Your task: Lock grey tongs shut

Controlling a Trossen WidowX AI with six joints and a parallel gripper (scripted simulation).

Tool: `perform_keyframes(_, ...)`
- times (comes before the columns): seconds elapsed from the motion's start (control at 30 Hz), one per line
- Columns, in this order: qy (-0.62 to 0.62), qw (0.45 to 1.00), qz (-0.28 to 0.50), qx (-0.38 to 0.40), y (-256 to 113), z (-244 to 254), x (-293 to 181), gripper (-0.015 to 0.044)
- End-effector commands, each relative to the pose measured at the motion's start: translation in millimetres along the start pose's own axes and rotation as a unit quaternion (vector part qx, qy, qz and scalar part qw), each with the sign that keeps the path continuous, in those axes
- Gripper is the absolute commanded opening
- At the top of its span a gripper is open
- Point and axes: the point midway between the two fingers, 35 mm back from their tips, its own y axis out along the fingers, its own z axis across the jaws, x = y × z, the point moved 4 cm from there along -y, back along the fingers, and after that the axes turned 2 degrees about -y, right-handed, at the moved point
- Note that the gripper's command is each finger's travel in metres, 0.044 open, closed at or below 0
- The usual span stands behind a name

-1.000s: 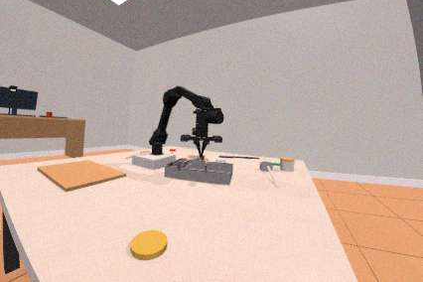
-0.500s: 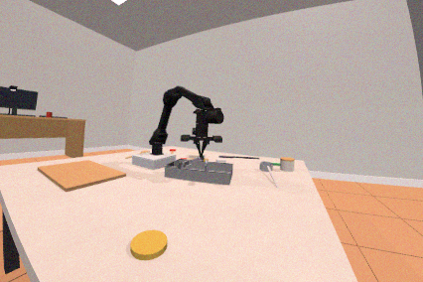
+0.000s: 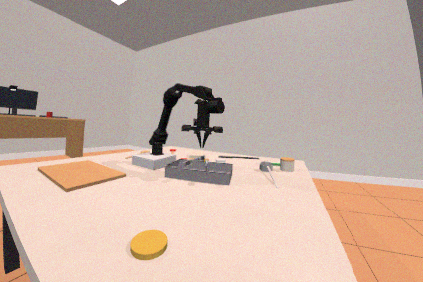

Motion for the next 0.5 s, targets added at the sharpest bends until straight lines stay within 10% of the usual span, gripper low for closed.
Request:
perform_keyframes(0.0, -0.001, 1.000, 0.002, -0.003, -45, 3, 2, 0.0139)
perform_keyframes(0.47, 0.002, 1.000, 0.010, -0.010, -39, 1, 2, 0.0440)
